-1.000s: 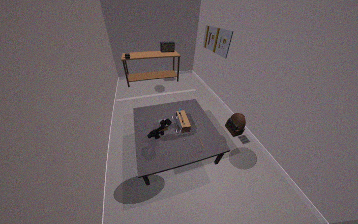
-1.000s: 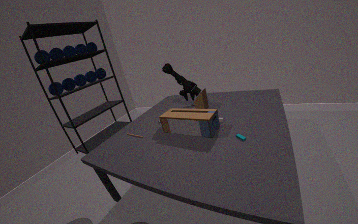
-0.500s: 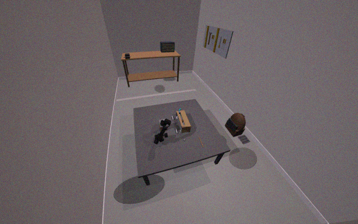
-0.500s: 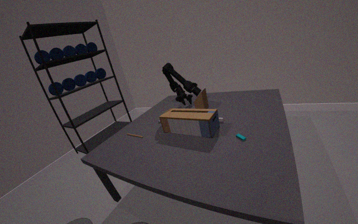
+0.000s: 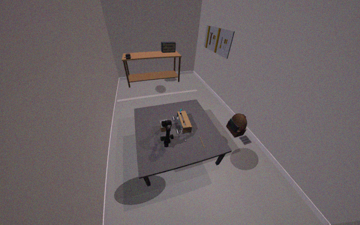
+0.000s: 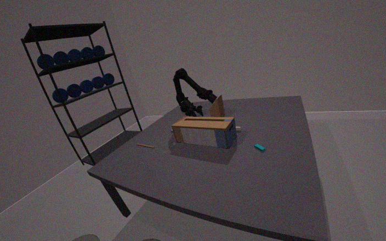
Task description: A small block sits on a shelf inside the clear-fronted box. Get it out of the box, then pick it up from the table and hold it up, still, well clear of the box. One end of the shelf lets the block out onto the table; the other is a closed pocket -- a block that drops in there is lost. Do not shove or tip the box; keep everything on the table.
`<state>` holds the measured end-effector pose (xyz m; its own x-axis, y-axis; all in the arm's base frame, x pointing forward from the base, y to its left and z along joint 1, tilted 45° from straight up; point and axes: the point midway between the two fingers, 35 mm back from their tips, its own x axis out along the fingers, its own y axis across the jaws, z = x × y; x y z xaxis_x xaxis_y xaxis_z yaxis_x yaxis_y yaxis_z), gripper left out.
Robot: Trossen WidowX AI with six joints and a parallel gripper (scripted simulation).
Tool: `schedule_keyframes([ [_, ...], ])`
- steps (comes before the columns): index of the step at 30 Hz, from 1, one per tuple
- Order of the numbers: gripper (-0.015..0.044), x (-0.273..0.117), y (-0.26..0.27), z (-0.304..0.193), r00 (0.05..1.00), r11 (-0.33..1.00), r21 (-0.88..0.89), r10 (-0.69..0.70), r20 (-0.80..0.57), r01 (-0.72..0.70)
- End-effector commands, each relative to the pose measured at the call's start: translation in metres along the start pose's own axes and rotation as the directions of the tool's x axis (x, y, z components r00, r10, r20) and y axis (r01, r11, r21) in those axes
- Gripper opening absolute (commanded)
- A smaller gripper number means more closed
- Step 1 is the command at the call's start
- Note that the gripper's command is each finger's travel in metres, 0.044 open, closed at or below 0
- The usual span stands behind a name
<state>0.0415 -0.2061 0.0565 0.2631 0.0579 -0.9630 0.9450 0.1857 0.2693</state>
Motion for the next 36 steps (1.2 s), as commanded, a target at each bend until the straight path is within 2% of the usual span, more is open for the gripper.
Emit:
schedule_keyframes([
  [1,0.04,0.006,0.022,0.007,0.998,0.998,-0.008,-0.064,-0.018,0.064],
  [7,0.04,0.014,0.056,0.012,0.99,0.989,-0.02,-0.144,-0.007,0.144],
  [19,0.04,0.016,0.133,0.015,0.965,0.973,-0.05,-0.215,0.148,0.224],
  [27,0.04,0.004,0.215,-0.006,0.943,0.973,-0.142,-0.13,0.306,0.18],
  [36,0.04,-0.018,0.302,-0.07,0.91,0.966,-0.255,0.071,0.41,0.04],
])
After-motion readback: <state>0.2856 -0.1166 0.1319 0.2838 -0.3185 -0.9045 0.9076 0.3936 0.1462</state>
